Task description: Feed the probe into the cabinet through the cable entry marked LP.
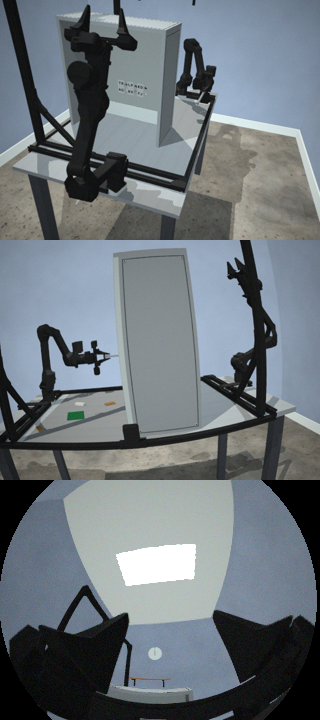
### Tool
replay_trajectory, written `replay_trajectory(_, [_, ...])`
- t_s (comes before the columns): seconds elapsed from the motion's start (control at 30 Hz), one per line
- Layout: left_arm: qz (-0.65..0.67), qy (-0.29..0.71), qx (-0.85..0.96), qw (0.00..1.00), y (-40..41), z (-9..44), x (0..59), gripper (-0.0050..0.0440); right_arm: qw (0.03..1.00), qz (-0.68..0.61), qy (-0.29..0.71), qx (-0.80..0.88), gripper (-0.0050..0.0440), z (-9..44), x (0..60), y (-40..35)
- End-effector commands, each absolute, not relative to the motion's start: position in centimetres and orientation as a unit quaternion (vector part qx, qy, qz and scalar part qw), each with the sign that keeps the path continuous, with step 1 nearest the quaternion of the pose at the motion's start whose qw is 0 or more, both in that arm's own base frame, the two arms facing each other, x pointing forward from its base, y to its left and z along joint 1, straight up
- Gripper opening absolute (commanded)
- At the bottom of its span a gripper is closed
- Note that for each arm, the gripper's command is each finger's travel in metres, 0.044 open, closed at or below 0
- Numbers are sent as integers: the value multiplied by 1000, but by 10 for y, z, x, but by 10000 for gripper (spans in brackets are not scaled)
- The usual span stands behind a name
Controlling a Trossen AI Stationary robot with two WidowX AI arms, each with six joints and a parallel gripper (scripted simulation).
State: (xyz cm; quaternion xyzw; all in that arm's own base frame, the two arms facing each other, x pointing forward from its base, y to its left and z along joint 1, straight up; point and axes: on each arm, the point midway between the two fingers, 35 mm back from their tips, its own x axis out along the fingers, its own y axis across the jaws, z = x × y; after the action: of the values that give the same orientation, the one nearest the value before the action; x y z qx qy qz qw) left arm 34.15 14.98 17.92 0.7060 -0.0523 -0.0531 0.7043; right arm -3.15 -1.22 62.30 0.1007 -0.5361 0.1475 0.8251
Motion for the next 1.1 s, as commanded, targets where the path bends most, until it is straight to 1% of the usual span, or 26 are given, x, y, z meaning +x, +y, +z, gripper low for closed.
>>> replay_trajectory(0.0, [-51, -51, 705, 705, 151, 180, 342, 0, 812, 209, -526, 145, 440, 622, -28, -17])
replay_trajectory(0.17, [-51, -51, 705, 705, 151, 180, 342, 0, 787, 292, -510, 189, 440, 622, -25, -22])
replay_trajectory(0.37, [-51, -51, 705, 705, 151, 180, 342, 0, 784, 291, -513, 194, 440, 623, -25, -24])
replay_trajectory(0.47, [-51, -51, 705, 705, 151, 180, 342, 0, 762, 234, -557, 234, 440, 625, -27, -44])
replay_trajectory(0.63, [-51, -51, 705, 705, 151, 180, 342, 0, 729, 162, -597, 292, 440, 617, -26, -70])
replay_trajectory(0.83, [-51, -51, 705, 705, 151, 180, 342, 0, 672, 92, -638, 365, 440, 597, -33, -102])
replay_trajectory(0.9, [-51, -51, 705, 705, 151, 180, 342, 0, 672, 92, -638, 365, 440, 597, -33, -102])
replay_trajectory(0.93, [-51, -51, 705, 705, 151, 180, 342, 0, 644, 78, -656, 386, 440, 591, -41, -113])
replay_trajectory(1.07, [-51, -51, 705, 705, 151, 180, 342, 0, 595, 38, -671, 441, 440, 567, -43, -133])
